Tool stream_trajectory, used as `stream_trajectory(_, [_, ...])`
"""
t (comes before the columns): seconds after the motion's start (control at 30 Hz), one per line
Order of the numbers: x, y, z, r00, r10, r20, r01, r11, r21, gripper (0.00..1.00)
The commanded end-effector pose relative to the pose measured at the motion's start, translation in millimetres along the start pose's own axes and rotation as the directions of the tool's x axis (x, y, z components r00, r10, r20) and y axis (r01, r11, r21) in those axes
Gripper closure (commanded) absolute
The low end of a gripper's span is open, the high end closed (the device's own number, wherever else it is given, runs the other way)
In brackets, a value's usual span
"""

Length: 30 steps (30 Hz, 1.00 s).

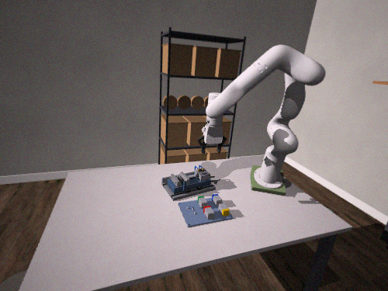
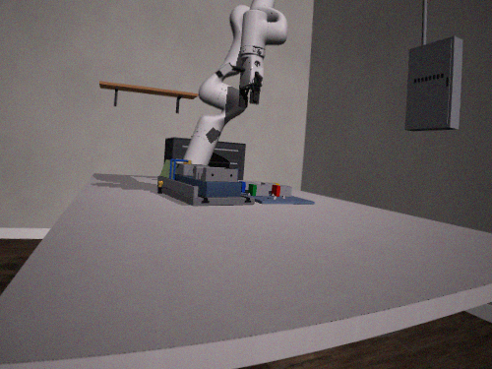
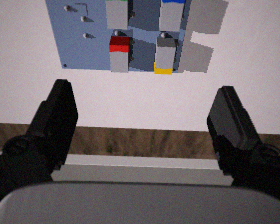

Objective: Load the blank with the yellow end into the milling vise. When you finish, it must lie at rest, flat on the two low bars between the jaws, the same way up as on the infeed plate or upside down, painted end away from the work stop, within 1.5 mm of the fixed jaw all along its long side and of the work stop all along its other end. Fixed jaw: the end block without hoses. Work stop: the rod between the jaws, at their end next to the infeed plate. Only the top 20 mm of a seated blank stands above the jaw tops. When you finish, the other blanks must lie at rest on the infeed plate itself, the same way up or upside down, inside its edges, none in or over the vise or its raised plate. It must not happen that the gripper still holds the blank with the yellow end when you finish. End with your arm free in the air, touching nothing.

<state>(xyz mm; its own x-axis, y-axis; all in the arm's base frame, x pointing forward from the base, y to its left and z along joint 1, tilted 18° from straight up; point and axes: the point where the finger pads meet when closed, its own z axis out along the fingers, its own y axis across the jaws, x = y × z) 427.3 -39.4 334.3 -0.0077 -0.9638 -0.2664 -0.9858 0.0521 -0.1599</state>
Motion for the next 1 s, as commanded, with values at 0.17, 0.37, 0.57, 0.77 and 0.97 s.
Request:
stream_trajectory(0.17, [19.8,-1.6,-0.6,1.0,-0.002,0.003,0.002,1.0,0.002,0.0])
stream_trajectory(0.37, [52.7,-2.0,-0.5,1.0,-0.002,0.002,0.002,1.0,0.002,0.0])
stream_trajectory(0.57, [76.0,-2.4,-0.5,1.0,-0.002,0.002,0.002,1.0,0.002,0.0])
stream_trajectory(0.77, [73.5,-2.1,-0.5,1.0,-0.001,0.001,0.001,1.0,0.002,0.0])
stream_trajectory(0.97, [69.1,-2.3,-0.5,1.0,-0.002,0.002,0.002,1.0,0.002,0.0])
